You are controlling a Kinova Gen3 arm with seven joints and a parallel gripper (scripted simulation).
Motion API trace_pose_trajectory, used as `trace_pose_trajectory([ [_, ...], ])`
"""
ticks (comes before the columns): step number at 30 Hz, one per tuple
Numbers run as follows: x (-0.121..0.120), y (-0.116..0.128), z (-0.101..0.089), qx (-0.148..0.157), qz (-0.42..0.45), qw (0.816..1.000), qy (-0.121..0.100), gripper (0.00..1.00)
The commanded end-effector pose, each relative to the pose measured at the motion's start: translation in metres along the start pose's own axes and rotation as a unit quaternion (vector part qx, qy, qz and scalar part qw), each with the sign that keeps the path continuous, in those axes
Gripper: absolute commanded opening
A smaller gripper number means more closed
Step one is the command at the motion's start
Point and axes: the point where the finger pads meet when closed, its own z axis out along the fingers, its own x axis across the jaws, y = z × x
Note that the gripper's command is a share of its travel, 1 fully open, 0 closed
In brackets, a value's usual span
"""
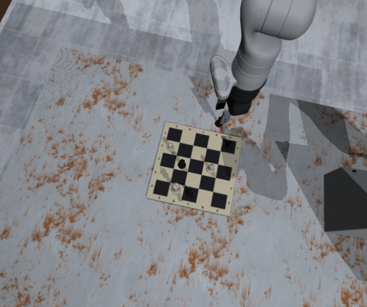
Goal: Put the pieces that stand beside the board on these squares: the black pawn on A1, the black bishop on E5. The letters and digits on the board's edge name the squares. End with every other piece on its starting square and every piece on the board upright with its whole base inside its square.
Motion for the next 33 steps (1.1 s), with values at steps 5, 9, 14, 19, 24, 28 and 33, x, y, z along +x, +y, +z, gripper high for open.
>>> trace_pose_trajectory([
  [5, -0.0006, 0.0006, 0.0035, -0.001, 0.000, 1.000, -0.001, 0.73],
  [9, -0.0006, 0.0006, 0.0049, -0.001, 0.000, 1.000, -0.001, 0.73],
  [14, -0.0006, 0.0006, 0.0053, -0.001, 0.000, 1.000, -0.001, 0.73],
  [19, -0.0006, 0.0006, 0.0053, -0.001, 0.000, 1.000, -0.001, 0.73],
  [24, -0.0006, 0.0006, 0.0053, -0.001, 0.000, 1.000, -0.001, 0.73],
  [28, -0.0006, 0.0006, 0.0053, -0.001, 0.000, 1.000, -0.001, 0.73],
  [33, -0.0006, 0.0006, 0.0053, -0.001, 0.000, 1.000, -0.001, 0.73],
])
